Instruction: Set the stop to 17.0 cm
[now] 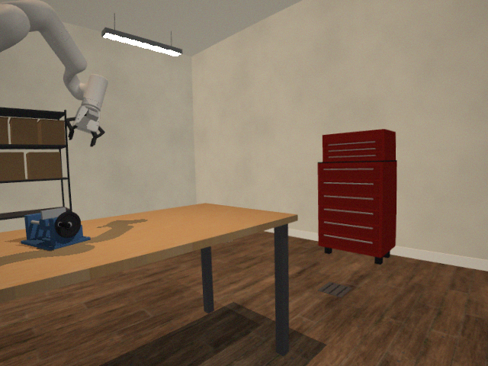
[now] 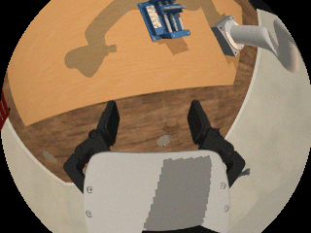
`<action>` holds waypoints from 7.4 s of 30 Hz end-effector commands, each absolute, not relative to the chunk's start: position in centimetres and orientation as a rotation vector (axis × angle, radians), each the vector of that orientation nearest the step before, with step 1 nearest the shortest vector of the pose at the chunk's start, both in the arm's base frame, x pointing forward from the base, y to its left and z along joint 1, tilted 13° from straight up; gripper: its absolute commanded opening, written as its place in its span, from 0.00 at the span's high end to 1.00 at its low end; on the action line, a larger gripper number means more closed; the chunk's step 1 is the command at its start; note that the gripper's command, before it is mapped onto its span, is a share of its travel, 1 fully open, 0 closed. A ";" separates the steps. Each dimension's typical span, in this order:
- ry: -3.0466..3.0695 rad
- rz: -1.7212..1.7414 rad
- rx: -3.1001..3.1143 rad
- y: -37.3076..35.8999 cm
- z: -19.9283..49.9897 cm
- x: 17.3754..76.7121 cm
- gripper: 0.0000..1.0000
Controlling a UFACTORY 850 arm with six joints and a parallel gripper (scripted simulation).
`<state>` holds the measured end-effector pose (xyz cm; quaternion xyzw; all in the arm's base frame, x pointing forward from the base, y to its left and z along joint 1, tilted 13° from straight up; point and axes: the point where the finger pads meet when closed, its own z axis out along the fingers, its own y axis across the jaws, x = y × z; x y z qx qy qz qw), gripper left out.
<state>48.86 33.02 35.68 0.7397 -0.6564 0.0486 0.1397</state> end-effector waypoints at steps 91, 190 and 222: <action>-1.608 0.347 2.652 -4.9 22.5 41.8 0.43; -1.608 0.346 2.652 2.3 18.2 50.2 0.43; -1.608 0.346 2.652 -2.5 18.0 45.5 0.43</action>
